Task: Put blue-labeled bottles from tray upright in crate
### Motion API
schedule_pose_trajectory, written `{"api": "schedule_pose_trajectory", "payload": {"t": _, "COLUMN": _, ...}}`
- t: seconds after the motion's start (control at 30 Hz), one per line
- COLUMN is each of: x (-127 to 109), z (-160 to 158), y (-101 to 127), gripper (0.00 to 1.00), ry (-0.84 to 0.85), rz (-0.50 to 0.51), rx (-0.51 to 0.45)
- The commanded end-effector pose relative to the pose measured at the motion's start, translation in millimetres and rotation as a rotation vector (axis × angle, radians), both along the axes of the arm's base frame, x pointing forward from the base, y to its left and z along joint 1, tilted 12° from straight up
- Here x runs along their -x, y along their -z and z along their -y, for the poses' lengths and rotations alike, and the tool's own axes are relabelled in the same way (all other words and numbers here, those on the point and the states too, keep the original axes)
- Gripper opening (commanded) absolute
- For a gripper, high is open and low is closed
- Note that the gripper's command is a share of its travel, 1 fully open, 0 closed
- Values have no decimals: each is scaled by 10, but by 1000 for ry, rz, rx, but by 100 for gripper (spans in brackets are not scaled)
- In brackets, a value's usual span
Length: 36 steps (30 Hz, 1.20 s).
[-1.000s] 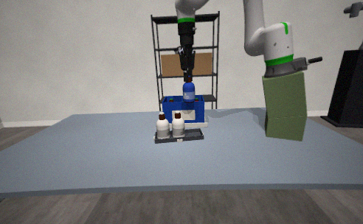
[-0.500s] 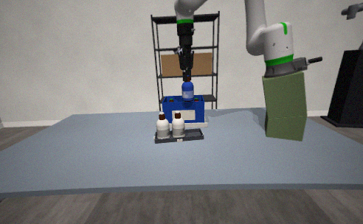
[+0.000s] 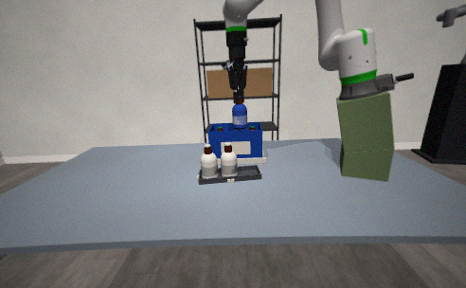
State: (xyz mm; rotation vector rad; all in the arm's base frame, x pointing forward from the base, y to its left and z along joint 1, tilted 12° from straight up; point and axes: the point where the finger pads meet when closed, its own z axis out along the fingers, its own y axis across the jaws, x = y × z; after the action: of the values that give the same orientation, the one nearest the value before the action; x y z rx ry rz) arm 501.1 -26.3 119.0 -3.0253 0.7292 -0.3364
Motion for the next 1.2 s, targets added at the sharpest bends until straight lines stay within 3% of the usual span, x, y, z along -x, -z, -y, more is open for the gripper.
{"api": "schedule_pose_trajectory", "payload": {"t": 0.0, "x": -41, "z": 87, "y": -21, "gripper": 10, "ry": 0, "rz": 2, "rx": 0}}
{"api": "schedule_pose_trajectory", "payload": {"t": 1.17, "x": -284, "z": 704, "y": -99, "gripper": 10, "ry": 0, "rz": 2, "rx": 0}}
